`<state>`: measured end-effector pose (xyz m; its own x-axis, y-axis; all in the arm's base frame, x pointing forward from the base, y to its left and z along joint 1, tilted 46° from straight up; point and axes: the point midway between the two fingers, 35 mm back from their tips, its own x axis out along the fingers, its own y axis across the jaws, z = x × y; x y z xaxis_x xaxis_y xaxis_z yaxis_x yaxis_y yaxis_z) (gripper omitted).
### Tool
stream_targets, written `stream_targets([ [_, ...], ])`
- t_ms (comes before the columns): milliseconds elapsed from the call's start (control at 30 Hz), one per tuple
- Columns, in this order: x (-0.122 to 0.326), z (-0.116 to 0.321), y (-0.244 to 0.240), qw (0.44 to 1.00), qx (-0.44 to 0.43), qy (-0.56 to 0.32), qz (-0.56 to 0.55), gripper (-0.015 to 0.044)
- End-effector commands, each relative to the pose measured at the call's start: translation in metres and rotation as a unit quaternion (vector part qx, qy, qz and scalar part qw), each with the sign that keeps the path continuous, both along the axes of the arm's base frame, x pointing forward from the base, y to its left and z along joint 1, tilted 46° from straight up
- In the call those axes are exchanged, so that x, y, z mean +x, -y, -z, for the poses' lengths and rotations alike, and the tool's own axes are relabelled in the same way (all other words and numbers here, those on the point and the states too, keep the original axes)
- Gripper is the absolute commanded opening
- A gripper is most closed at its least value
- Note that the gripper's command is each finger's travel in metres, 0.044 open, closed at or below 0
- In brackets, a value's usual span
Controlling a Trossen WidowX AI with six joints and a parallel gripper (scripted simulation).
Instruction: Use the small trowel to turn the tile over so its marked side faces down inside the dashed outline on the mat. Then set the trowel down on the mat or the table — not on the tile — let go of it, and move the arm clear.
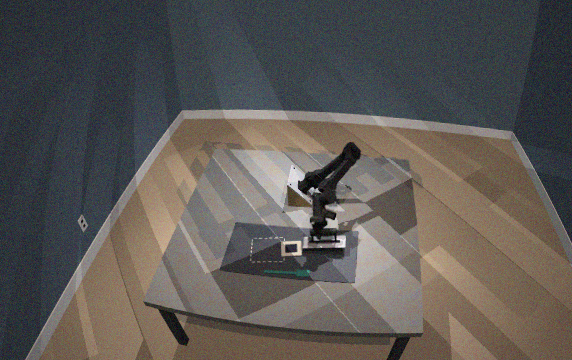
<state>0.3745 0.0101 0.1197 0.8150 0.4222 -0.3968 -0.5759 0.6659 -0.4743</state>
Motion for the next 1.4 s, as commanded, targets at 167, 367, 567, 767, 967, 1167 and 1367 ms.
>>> stream_targets([
  [167,-0.004,-0.002,0.001,0.998,-0.007,0.053,-0.038,0.0],
  [367,-0.004,0.001,-0.002,0.998,-0.007,0.053,-0.038,0.0],
  [567,-0.003,0.007,-0.01,0.998,-0.007,0.053,-0.038,0.0],
  [767,-0.003,0.013,-0.017,0.998,-0.007,0.053,-0.038,0.0],
  [967,-0.004,0.018,-0.025,0.998,-0.006,0.053,-0.038,0.0],
  [1167,-0.004,0.023,-0.031,0.998,-0.006,0.053,-0.038,0.0],
  [1367,-0.004,0.027,-0.027,0.998,-0.006,0.052,-0.038,0.0],
])
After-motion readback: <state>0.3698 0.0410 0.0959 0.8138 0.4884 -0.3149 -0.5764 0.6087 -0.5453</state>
